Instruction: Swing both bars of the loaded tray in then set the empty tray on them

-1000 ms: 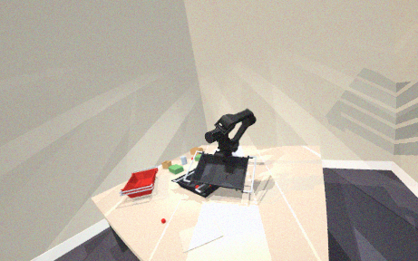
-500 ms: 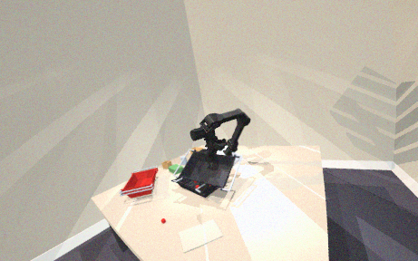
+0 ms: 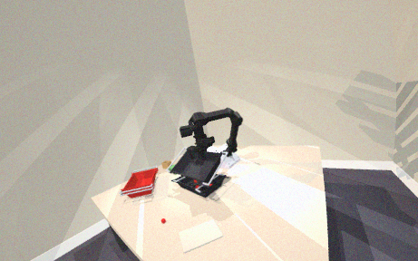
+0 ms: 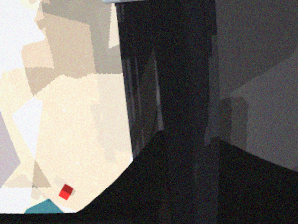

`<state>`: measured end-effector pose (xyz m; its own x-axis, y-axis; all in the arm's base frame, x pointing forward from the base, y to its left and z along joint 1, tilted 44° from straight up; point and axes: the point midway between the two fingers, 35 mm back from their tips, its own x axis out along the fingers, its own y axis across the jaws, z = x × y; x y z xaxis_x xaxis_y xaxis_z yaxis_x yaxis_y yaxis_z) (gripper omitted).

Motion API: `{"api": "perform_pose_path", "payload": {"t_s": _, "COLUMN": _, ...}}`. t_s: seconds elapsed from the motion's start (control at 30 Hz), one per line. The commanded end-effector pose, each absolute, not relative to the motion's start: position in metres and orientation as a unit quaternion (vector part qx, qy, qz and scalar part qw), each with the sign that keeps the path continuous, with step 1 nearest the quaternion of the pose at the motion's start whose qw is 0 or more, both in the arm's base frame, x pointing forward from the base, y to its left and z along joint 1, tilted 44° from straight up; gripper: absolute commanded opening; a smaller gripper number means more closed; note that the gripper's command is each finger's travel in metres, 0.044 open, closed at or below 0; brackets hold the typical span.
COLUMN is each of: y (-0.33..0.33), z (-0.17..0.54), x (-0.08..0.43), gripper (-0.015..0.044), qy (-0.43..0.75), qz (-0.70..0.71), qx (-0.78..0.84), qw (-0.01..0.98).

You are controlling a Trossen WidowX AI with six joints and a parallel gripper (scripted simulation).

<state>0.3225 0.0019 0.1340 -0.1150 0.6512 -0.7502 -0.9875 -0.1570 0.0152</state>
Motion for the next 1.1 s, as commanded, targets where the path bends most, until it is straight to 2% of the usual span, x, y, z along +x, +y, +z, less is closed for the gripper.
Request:
{"api": "perform_pose_path", "payload": {"t_s": 0.0, "y": -0.0216, "z": 0.1278, "x": 0.3283, "gripper": 0.0, "qy": 0.274, "qz": 0.681, "qx": -0.294, "qw": 0.612}}
{"api": "perform_pose_path", "payload": {"t_s": 1.07, "y": -0.0276, "z": 0.1242, "x": 0.3289, "gripper": 0.0, "qy": 0.275, "qz": 0.679, "qx": -0.287, "qw": 0.617}}
